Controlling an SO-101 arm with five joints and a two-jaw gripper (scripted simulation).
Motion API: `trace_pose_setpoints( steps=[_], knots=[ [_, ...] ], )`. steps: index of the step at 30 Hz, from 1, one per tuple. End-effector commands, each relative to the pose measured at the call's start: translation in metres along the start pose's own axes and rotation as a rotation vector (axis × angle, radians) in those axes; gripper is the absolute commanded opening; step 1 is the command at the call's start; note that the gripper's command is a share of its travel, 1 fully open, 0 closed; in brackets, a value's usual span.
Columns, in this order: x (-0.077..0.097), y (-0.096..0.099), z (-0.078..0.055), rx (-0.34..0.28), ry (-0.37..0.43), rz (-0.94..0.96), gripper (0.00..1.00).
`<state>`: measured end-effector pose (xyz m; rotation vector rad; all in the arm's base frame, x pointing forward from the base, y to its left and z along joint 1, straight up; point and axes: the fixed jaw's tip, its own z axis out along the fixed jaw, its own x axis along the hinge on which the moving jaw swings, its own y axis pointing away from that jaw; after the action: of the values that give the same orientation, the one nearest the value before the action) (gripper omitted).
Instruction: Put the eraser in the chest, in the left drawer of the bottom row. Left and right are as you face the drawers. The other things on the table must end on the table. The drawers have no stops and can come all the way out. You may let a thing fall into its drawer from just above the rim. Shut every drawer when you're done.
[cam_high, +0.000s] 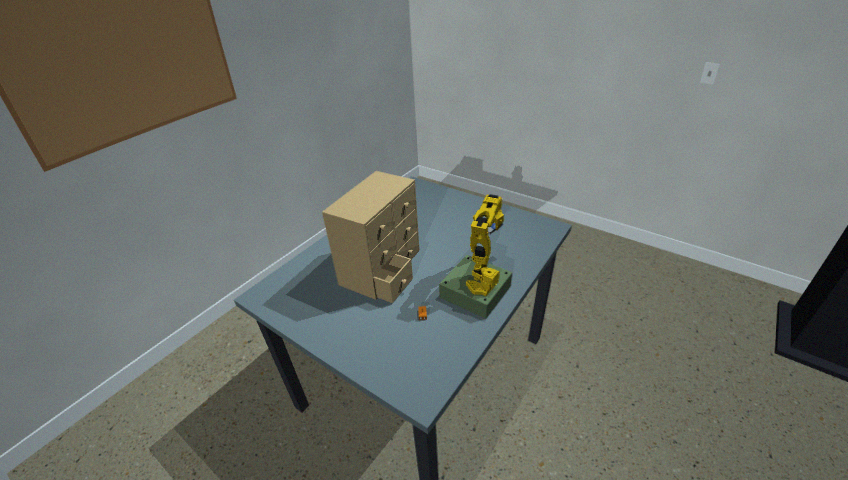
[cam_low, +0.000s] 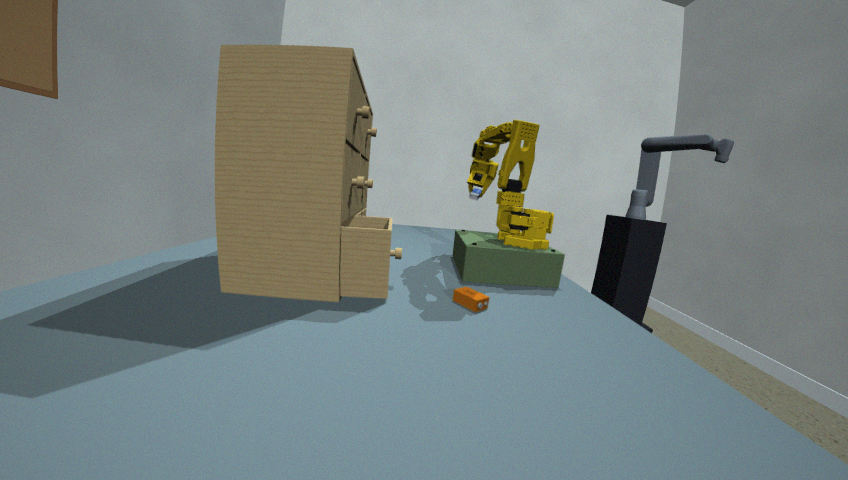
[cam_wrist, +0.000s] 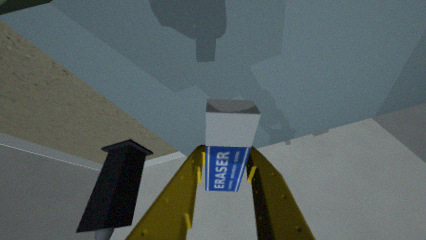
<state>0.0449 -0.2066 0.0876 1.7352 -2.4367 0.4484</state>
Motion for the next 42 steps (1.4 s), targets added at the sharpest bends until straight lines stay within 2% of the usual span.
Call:
trace_pose_setpoints(
  steps=[1,21,42],
  knots=[
    [-0.005,0.0,-0.01,0.024,0.03,-0.11,0.0],
    [-0.018,0.008,-0.039,0.071,0.184,-0.559,0.0],
    [-0.018,0.008,-0.039,0.071,0.186,-0.562,0.0]
  ],
)
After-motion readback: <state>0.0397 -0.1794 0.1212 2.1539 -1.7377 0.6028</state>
